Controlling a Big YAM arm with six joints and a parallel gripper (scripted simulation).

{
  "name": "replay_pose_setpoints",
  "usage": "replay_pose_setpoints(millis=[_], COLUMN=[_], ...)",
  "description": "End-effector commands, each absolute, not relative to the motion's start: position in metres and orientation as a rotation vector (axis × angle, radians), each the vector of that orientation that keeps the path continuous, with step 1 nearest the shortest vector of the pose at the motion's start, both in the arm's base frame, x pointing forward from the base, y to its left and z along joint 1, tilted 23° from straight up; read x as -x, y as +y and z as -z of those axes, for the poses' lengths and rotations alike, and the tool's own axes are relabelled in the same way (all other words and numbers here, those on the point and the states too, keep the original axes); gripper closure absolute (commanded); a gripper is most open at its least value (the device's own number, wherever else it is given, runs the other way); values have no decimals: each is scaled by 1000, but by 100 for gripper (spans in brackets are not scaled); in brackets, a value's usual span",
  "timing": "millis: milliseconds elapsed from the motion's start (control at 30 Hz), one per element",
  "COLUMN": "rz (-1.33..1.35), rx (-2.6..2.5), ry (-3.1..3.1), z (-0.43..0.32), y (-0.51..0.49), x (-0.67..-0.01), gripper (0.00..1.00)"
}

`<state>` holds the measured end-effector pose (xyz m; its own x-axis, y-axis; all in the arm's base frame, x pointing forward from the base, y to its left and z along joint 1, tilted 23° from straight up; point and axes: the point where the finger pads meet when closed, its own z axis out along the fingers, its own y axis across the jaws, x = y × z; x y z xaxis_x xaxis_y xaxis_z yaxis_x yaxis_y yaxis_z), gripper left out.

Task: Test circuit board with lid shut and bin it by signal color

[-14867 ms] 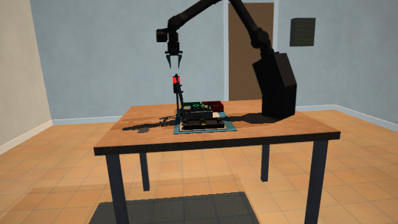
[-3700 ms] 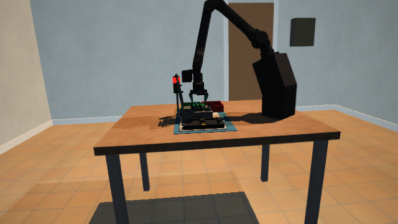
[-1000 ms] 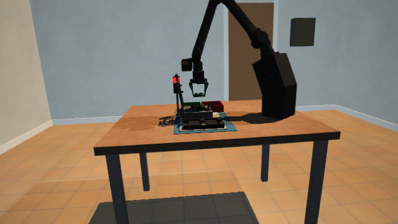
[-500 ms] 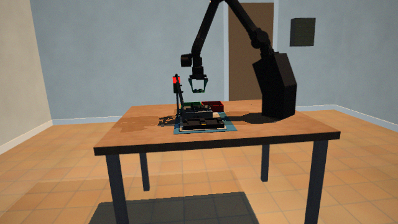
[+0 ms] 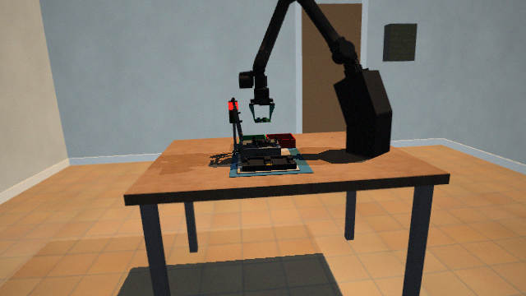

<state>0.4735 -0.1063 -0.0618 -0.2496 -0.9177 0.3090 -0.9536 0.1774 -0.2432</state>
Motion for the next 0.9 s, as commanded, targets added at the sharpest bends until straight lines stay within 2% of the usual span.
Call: replay_pose_setpoints(millis=[0,400,867], rz=[-633,-654,-645], rx=[-1890,-1874,-1871], ry=[-2343,-2361,-2349], z=[51,46,58], y=[-95,-120,-190], x=[-487,-478,-419], gripper=[28,28,28])
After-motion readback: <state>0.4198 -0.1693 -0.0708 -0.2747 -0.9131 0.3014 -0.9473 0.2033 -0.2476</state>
